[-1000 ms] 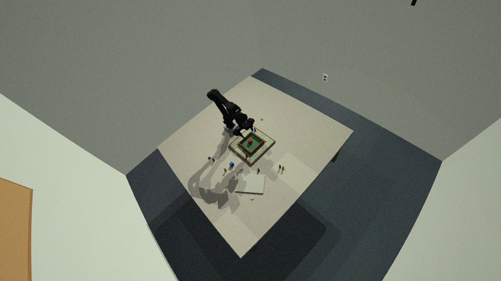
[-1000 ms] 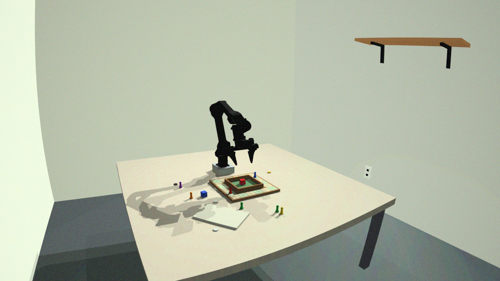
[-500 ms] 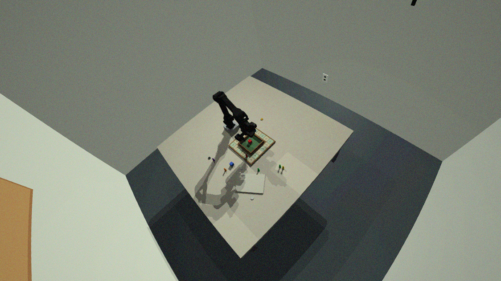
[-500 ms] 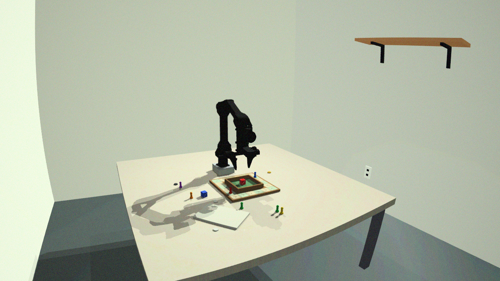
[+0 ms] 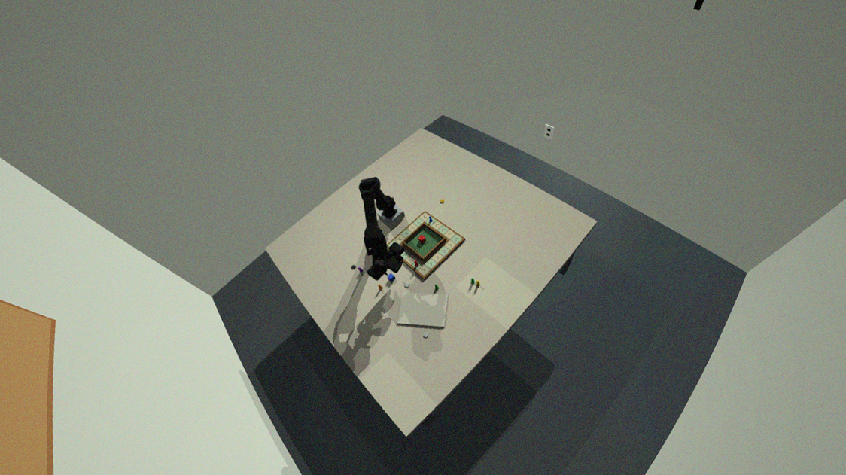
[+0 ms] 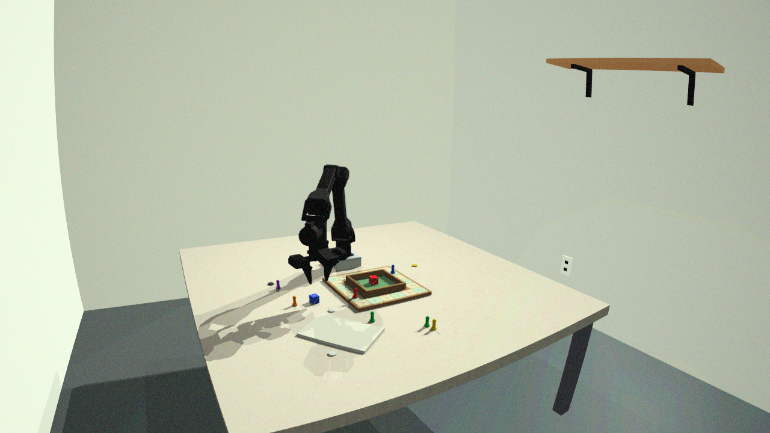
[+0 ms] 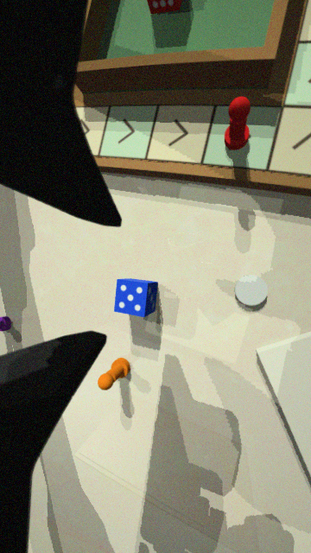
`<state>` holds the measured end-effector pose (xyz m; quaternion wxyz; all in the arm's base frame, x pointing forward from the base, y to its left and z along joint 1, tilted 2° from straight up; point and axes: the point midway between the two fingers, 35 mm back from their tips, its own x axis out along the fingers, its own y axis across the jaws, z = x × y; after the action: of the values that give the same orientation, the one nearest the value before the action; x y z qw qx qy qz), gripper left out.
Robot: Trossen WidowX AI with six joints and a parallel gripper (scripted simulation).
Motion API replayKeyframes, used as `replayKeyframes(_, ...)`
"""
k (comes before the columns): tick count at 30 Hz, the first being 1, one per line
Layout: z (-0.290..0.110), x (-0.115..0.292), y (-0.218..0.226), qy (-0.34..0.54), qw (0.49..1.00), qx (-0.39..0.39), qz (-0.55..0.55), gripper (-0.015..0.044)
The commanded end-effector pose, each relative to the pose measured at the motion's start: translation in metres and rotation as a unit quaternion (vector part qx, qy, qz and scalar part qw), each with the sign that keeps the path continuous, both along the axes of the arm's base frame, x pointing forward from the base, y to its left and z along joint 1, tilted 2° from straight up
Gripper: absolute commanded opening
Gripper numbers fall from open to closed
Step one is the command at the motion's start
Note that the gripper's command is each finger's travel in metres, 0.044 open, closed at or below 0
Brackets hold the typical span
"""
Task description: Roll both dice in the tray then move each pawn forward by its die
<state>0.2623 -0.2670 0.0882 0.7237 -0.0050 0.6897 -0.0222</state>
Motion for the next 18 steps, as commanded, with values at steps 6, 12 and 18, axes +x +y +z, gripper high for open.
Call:
replayKeyframes(6,-0.008,-0.005,-0.015,-0.002,1.0,0.0,0.017,0.0275)
replayKeyframes(12,-0.021,-0.005,-0.016,-0.002,1.0,0.0,0.017,0.0275)
replayKeyframes(18,-0.032,-0.004,-0.016,-0.002,1.0,0.0,0.017,0.0275)
